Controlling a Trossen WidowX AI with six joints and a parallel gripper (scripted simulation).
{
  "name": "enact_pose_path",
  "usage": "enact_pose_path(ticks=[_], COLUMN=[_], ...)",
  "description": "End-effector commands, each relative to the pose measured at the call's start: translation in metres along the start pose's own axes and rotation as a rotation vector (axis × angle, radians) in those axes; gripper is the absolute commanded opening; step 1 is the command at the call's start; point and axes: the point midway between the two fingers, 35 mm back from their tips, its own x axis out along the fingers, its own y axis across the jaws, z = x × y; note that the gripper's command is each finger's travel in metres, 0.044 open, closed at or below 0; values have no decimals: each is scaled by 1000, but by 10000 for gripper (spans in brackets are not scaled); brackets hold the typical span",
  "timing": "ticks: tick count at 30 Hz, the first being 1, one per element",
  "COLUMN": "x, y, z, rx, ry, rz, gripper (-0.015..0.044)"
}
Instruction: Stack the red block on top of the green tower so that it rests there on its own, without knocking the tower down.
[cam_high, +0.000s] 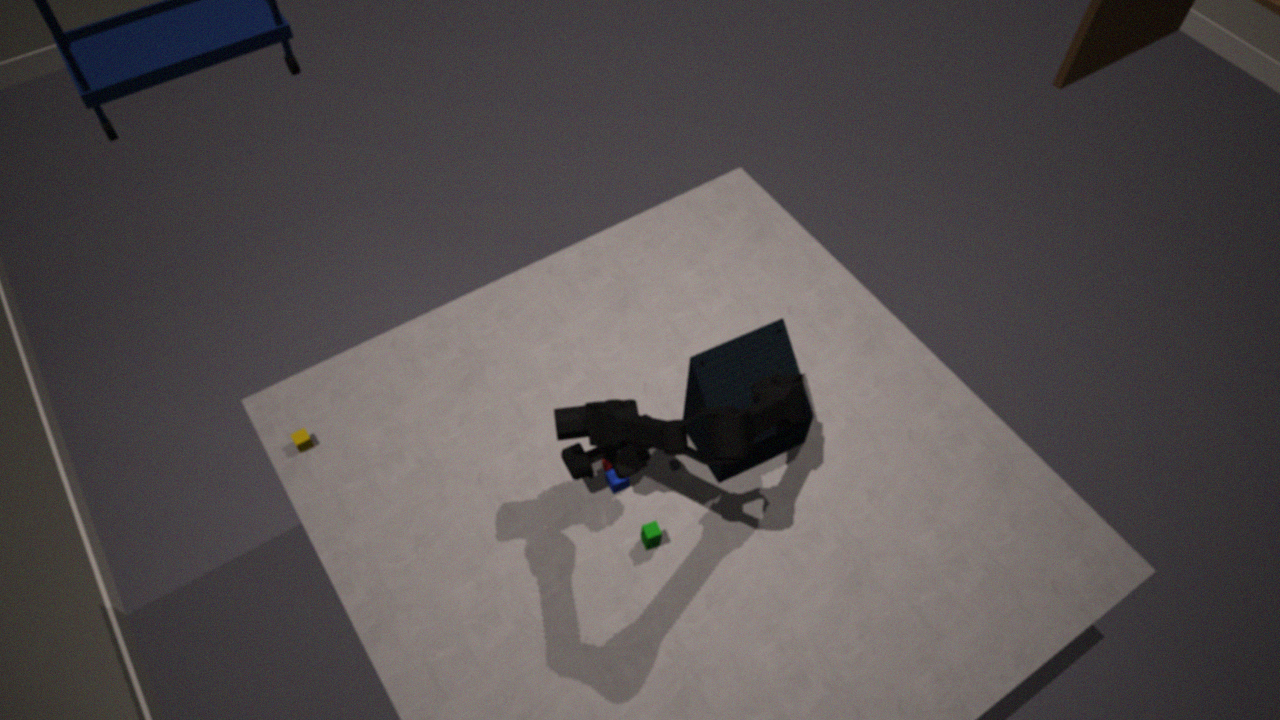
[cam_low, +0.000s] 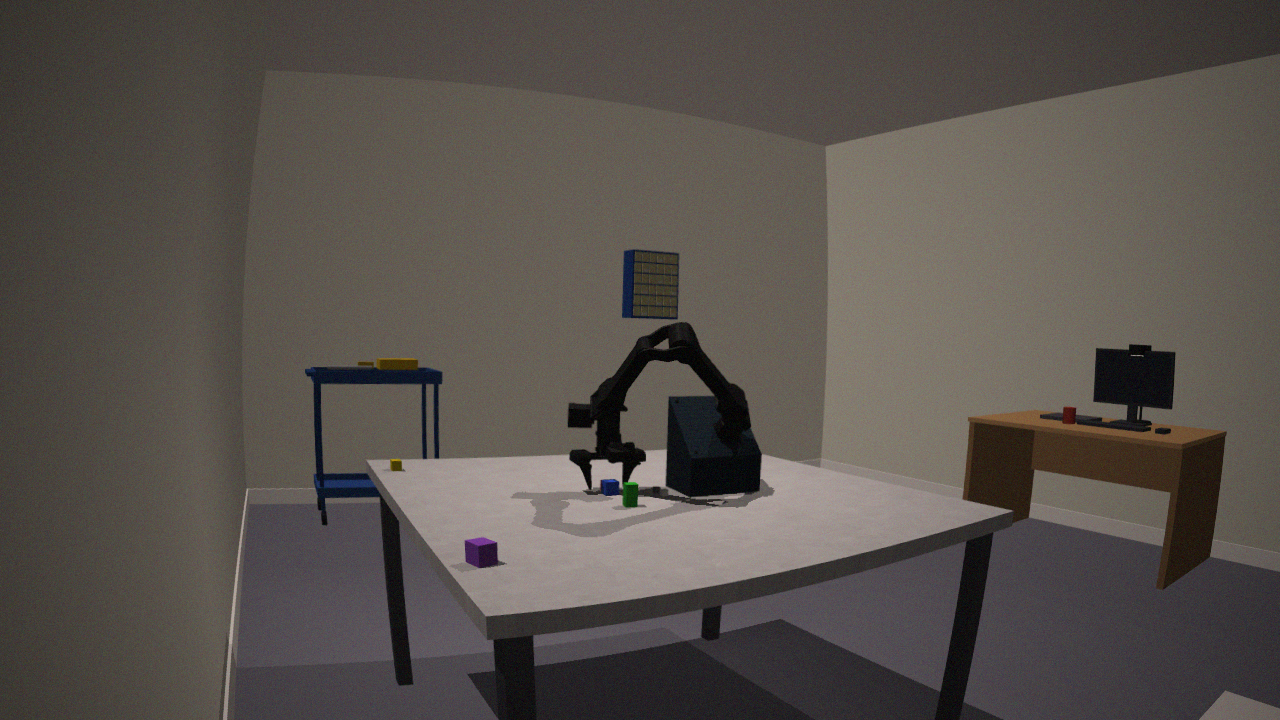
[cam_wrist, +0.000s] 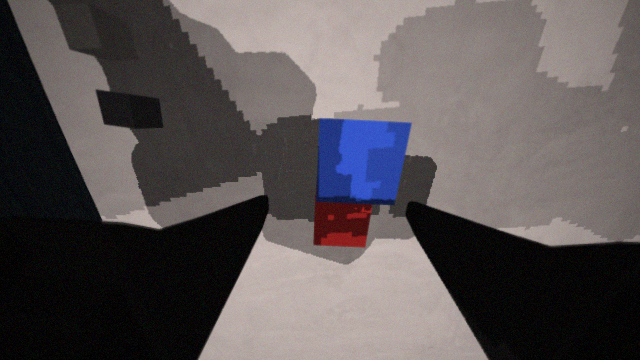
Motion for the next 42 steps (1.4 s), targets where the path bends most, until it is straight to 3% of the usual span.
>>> enact_pose_path(ticks=[1, 12, 19, 22, 42], x=[0, 0, 0, -7, -115], y=[0, 0, 0, 0, 0], z=[0, 0, 0, 0, -1], rx=[3, 3, 3, 3, 3], ry=[-3, -3, -3, -3, 2], rz=[-1, -1, -1, -1, -1], gripper=[414, 125, 78, 0, 0])
